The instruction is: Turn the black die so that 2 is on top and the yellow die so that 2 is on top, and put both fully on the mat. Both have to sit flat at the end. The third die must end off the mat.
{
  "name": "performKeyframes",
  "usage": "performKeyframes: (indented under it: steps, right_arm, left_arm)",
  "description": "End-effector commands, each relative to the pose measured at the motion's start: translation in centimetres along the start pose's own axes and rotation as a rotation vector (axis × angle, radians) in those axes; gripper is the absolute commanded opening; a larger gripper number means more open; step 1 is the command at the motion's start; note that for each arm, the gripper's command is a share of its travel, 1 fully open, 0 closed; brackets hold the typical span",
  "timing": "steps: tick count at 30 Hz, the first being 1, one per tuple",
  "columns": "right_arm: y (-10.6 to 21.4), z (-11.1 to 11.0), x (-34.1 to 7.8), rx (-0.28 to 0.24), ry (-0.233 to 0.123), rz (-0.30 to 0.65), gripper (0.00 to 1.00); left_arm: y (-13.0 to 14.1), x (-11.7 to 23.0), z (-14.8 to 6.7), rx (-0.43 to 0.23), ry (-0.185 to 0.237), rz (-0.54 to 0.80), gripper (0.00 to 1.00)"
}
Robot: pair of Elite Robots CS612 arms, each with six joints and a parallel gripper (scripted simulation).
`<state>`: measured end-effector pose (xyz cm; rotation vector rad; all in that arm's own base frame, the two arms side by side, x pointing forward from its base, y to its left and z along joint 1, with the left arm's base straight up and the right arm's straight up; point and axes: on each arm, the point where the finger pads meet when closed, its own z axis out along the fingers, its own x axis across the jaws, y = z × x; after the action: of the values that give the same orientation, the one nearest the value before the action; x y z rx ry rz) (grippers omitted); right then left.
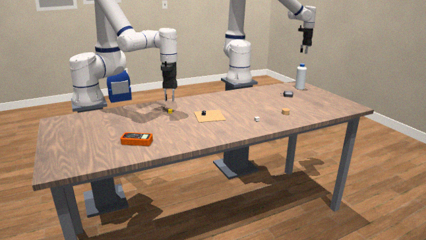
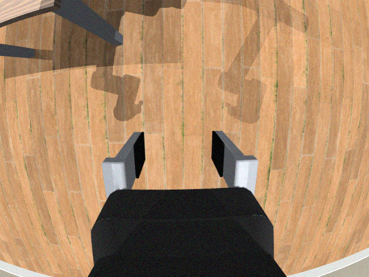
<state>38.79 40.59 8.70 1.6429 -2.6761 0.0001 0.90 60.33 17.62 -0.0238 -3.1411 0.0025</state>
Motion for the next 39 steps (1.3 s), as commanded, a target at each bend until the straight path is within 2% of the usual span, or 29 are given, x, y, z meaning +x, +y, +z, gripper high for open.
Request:
performKeyframes:
  steps: [1,24,39]
  right_arm:
    - [0.0,0.5,-0.1,0.001,-0.001,0.0,0.7]
    - [0.0,3.6,-0.1,0.001,-0.001,0.0,0.7]
    - [0.0,4.1,-0.1,0.001,-0.001,0.0,0.7]
  left_arm:
    - [0.1,0.0,-0.1,-0.002,0.0,0.0,1.0]
    - [0.1,0.0,-0.1,-0.002,0.0,0.0,1.0]
    - [0.1,0.0,-0.1,-0.002,0.0,0.0,1.0]
